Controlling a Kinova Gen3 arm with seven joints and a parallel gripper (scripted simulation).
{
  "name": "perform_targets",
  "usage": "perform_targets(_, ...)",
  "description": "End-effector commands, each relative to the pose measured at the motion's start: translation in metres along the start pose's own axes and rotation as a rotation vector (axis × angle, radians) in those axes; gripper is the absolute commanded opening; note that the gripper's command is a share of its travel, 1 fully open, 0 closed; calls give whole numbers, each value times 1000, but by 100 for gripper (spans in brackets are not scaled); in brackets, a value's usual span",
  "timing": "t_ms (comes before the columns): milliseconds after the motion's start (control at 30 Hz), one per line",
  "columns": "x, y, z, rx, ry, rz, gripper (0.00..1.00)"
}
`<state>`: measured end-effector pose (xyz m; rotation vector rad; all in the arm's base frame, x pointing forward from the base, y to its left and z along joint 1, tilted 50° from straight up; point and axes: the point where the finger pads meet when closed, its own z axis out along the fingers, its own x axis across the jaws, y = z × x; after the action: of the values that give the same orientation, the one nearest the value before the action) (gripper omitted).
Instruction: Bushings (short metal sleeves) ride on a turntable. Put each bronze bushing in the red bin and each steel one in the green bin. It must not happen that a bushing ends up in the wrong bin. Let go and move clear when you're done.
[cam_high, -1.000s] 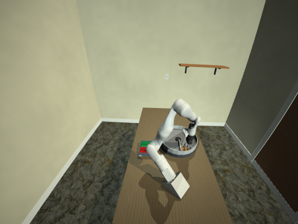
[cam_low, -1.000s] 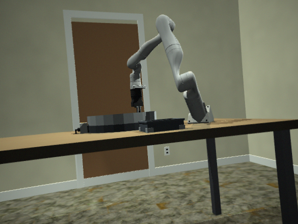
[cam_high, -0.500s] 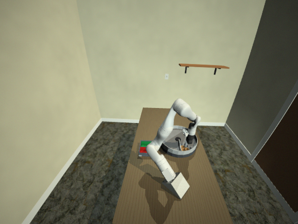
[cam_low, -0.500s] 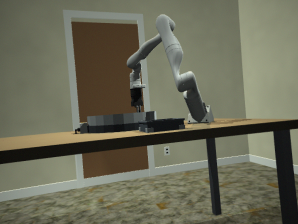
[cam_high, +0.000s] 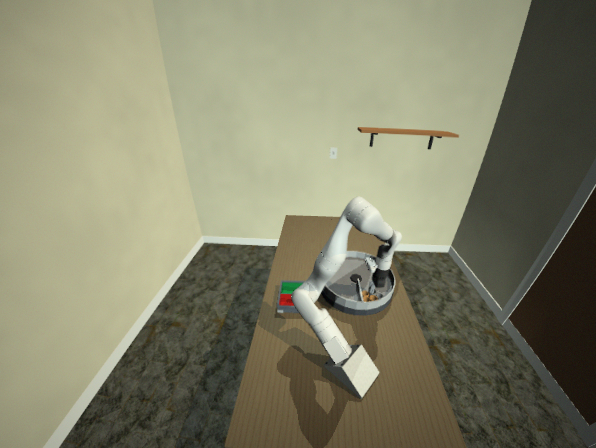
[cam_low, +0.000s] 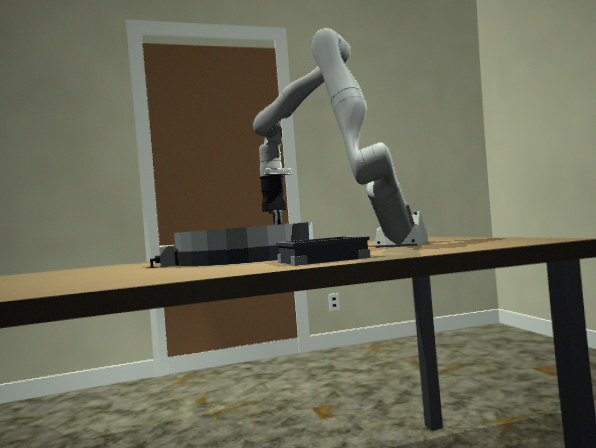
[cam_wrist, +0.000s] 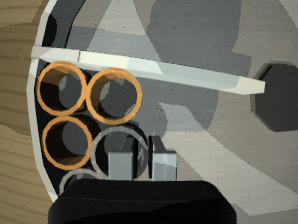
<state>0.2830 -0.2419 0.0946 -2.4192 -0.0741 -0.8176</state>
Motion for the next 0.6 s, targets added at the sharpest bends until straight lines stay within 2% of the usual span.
perform_targets(0, 0, 1, -2, -3, 1, 1, 0)
perform_targets(567, 0, 1, -6, -3, 1, 1, 0)
